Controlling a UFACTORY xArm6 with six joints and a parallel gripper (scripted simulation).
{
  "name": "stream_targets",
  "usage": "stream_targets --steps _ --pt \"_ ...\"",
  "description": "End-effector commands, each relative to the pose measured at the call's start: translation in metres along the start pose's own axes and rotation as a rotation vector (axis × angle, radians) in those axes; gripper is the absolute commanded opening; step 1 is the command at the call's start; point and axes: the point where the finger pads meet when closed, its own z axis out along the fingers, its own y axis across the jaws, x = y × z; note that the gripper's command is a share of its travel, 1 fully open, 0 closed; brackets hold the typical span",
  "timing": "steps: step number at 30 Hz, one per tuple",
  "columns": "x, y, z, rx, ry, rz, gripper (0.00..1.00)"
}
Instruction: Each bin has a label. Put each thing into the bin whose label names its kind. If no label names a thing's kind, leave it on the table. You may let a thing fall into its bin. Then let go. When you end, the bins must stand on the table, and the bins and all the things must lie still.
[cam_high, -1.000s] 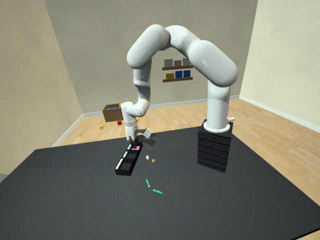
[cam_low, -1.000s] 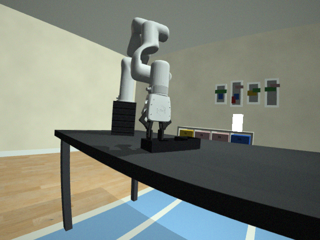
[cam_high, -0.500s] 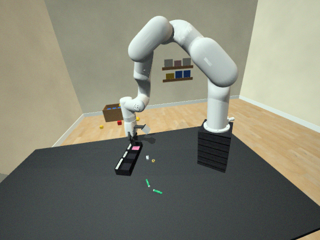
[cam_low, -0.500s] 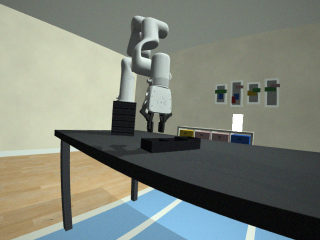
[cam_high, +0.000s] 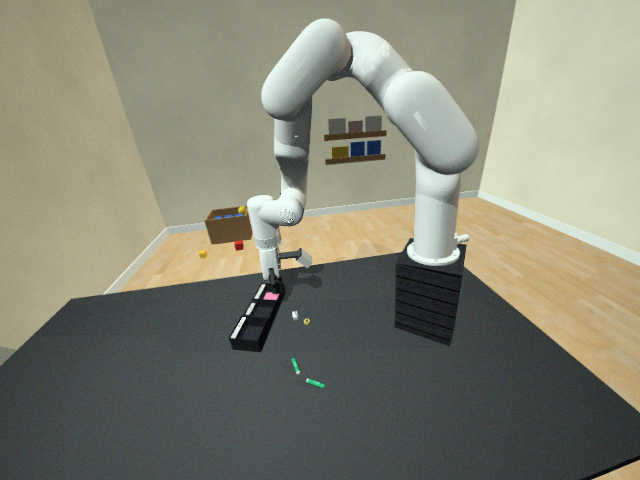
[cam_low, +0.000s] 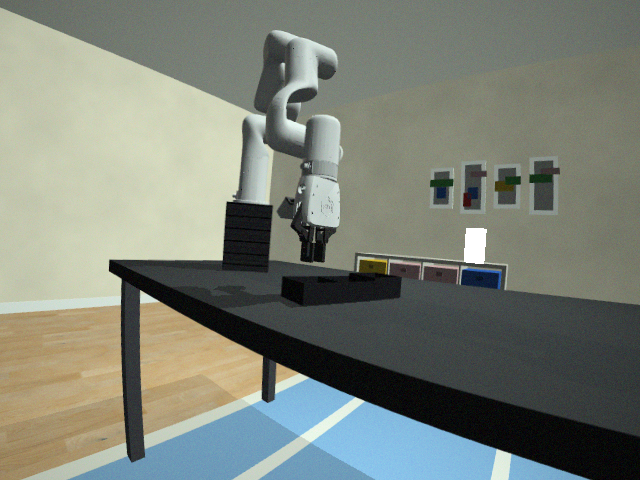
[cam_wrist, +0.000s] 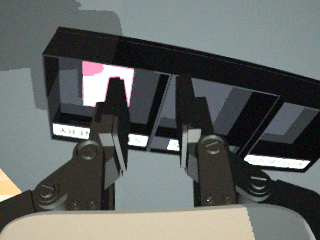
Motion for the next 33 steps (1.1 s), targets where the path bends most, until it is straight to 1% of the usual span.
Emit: stream_targets --steps 1,6,10,12,13,27,29,30,33 --pt "0.022 0.029 -0.003 0.001 -0.008 -0.157 0.29" --pt "0.046 0.058 -0.005 -0.003 -0.004 -0.322 0.29" --pt "0.046 0.058 -0.005 -0.008 -0.001 -0.458 0.29" --pt "0.046 0.058 -0.005 -0.008 -0.001 -0.458 0.29" --pt "0.046 0.058 -0.005 -0.007 -0.003 -0.552 0.29" --pt "0.046 0.058 -0.005 0.002 -0.004 -0.990 0.29" --pt "0.046 0.058 -0.005 0.002 -0.004 -0.990 0.29" --pt "0.046 0.058 -0.005 0.005 -0.004 -1.082 0.29" --pt "0.046 0.058 -0.005 0.008 -0.003 -1.158 0.29"
